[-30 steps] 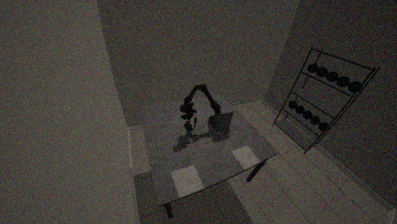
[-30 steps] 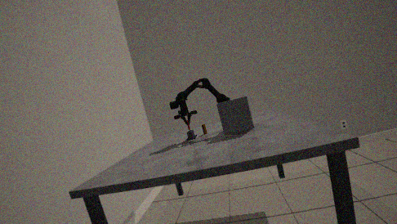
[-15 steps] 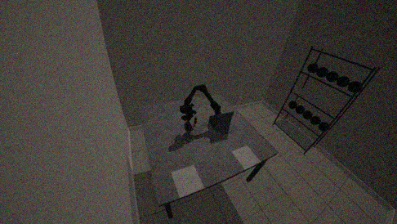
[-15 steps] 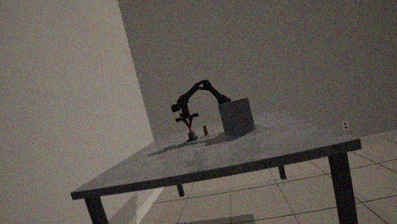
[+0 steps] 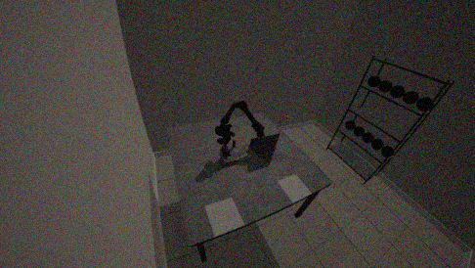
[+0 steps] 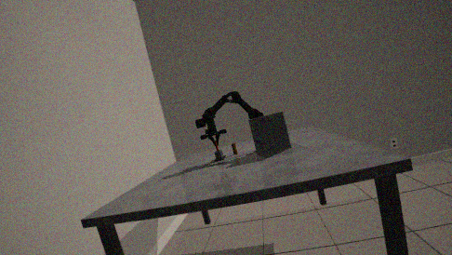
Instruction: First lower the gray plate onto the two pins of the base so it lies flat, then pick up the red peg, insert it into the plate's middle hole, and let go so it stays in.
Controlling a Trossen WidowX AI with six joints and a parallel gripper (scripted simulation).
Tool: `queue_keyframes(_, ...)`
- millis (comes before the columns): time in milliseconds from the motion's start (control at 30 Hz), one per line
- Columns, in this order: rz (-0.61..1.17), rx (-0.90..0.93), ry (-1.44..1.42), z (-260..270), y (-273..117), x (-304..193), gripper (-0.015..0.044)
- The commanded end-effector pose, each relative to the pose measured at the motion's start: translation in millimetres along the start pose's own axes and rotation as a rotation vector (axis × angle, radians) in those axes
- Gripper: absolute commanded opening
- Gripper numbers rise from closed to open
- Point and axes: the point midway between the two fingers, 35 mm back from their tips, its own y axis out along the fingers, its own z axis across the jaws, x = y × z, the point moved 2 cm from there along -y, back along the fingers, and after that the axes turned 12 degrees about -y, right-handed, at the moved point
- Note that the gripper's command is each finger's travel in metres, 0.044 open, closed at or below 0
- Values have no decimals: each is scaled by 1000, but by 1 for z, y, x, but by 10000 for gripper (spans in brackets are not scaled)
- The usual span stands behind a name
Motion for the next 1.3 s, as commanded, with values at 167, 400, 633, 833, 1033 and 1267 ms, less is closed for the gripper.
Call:
queue_keyframes(167, 0, 1, -1, -1, 2, -2, 0)
queue_keyframes(400, 0, 1, 2, 0, 1, -1, 0)
queue_keyframes(633, 0, 1, 2, 0, 1, -1, 79)
queue_keyframes(833, 0, 1, 2, 0, 1, -1, 150)
queue_keyframes(1033, 0, 1, 2, 0, 1, -1, 150)
queue_keyframes(1267, -4, -2, -7, -1, -3, -2, 150)
